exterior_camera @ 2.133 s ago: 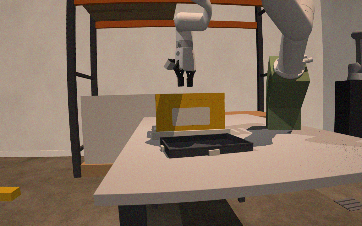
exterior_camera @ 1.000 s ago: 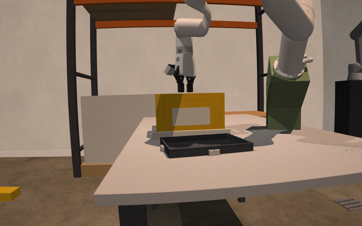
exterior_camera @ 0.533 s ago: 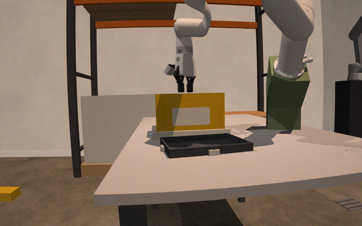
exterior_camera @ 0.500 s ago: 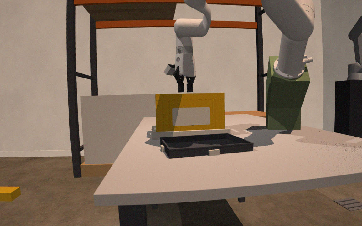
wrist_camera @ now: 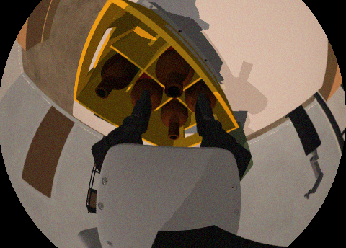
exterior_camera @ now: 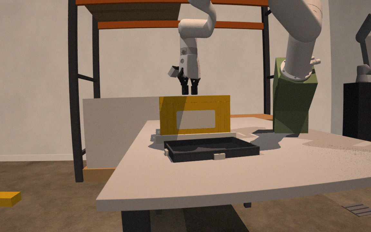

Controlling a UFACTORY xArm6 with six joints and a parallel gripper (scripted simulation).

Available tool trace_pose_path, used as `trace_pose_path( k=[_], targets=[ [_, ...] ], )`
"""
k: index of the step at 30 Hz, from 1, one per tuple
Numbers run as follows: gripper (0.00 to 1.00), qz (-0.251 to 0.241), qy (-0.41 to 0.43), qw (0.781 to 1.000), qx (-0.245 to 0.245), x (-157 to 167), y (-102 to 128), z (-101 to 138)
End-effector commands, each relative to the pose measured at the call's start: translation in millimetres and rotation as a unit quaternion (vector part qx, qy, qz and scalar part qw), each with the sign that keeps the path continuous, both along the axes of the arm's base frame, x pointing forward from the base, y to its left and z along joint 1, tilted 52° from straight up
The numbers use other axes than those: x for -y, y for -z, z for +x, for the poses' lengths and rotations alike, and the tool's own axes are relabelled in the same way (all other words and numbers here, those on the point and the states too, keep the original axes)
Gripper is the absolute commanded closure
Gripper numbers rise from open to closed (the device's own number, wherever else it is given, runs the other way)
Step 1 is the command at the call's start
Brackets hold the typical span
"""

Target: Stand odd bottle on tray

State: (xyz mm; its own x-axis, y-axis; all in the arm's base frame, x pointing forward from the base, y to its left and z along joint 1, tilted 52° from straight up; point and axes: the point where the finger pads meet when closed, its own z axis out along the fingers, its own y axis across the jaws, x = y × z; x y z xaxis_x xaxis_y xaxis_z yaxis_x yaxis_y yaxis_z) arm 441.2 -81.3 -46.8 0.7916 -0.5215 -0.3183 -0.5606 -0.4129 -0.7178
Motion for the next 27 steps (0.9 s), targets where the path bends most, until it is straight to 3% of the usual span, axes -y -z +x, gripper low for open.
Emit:
trace_pose_path(
  k=[1, 27],
  targets=[
    [0.35, -0.001, 0.001, 1.0, 0.001, 1.4, -0.7, 0.8],
    [0.35, -0.001, 0.001, 1.0, 0.001, -1.8, 1.9, 1.9]
  ],
)
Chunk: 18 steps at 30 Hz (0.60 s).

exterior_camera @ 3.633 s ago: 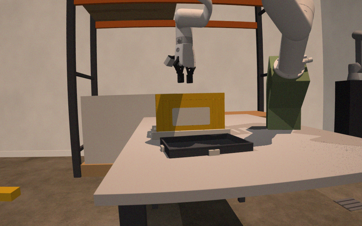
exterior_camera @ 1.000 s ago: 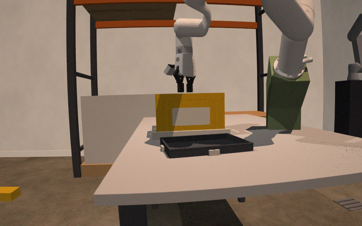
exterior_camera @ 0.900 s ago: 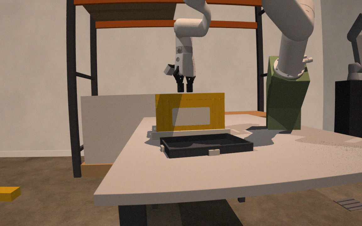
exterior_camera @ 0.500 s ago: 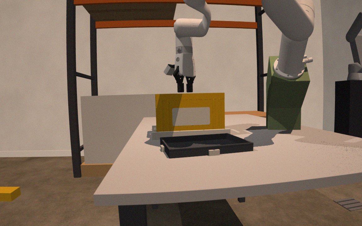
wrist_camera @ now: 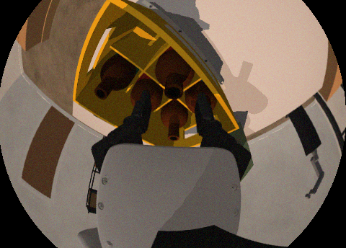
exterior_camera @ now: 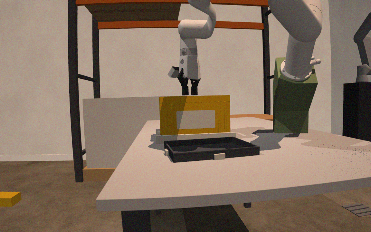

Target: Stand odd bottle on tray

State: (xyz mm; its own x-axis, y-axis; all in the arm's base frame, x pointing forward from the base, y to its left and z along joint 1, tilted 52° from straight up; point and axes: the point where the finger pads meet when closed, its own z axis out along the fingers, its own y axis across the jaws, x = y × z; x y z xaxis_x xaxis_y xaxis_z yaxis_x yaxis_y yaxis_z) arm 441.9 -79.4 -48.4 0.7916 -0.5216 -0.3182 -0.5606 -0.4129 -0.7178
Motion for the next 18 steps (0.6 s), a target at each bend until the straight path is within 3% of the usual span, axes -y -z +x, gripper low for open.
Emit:
trace_pose_path(
  k=[1, 18],
  targets=[
    [0.35, -0.001, 0.001, 1.0, 0.001, 0.1, 0.4, 1.2],
    [0.35, -0.001, 0.001, 1.0, 0.001, -12.0, 10.4, 5.2]
  ],
)
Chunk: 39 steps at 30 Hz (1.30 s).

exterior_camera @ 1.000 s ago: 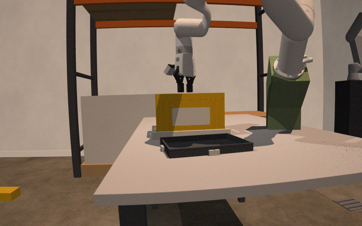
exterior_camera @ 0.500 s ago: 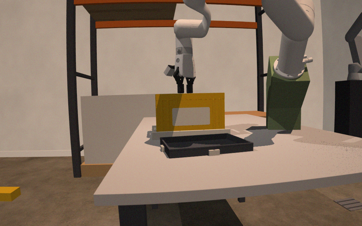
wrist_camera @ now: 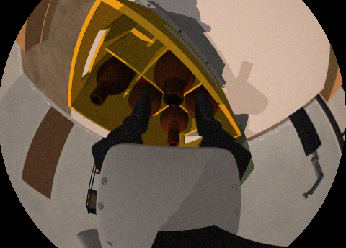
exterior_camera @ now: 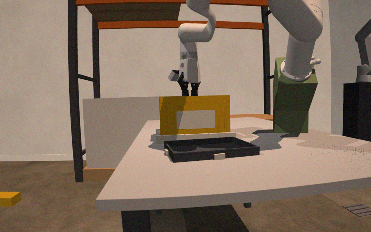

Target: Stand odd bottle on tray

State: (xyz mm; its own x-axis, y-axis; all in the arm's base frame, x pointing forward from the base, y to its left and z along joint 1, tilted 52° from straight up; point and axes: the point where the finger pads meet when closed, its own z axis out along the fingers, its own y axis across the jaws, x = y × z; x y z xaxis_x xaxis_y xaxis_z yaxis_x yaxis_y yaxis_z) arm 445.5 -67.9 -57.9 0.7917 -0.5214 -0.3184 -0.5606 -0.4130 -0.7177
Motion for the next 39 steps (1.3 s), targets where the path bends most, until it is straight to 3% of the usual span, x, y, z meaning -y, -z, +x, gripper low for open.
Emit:
trace_pose_path(
  k=[1, 39],
  targets=[
    [0.35, -0.001, 0.001, 1.0, 0.001, -0.5, 0.9, 1.5],
    [0.35, -0.001, 0.001, 1.0, 0.001, -15.5, 13.4, 6.5]
  ],
)
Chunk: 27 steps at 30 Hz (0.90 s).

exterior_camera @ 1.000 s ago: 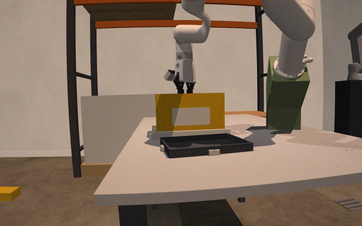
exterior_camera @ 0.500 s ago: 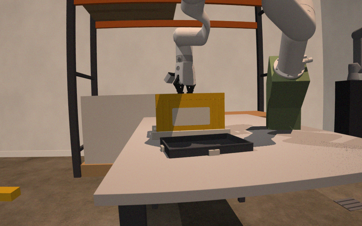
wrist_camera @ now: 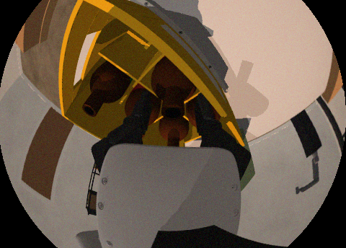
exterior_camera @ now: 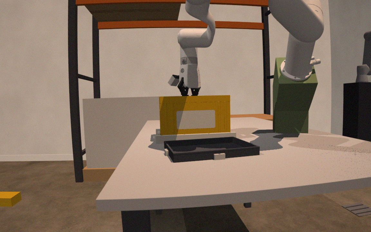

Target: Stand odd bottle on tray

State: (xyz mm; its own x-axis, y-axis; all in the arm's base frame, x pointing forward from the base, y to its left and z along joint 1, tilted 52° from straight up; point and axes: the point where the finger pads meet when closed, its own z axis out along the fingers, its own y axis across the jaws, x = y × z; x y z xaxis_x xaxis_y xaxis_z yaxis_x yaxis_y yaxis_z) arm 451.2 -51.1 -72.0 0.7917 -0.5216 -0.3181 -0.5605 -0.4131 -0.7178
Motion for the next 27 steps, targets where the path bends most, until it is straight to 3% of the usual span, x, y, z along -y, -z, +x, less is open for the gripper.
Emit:
trace_pose_path(
  k=[1, 5, 6, 27],
  targets=[
    [0.35, -0.001, 0.001, 1.0, 0.001, 1.3, -0.7, 0.8],
    [0.35, -0.001, 0.001, 1.0, 0.001, 1.3, -0.7, 0.8],
    [1.0, -0.001, 0.001, 1.0, 0.001, 1.3, -0.7, 0.8],
    [1.0, -0.001, 0.001, 1.0, 0.001, 1.3, -0.7, 0.8]
  ],
)
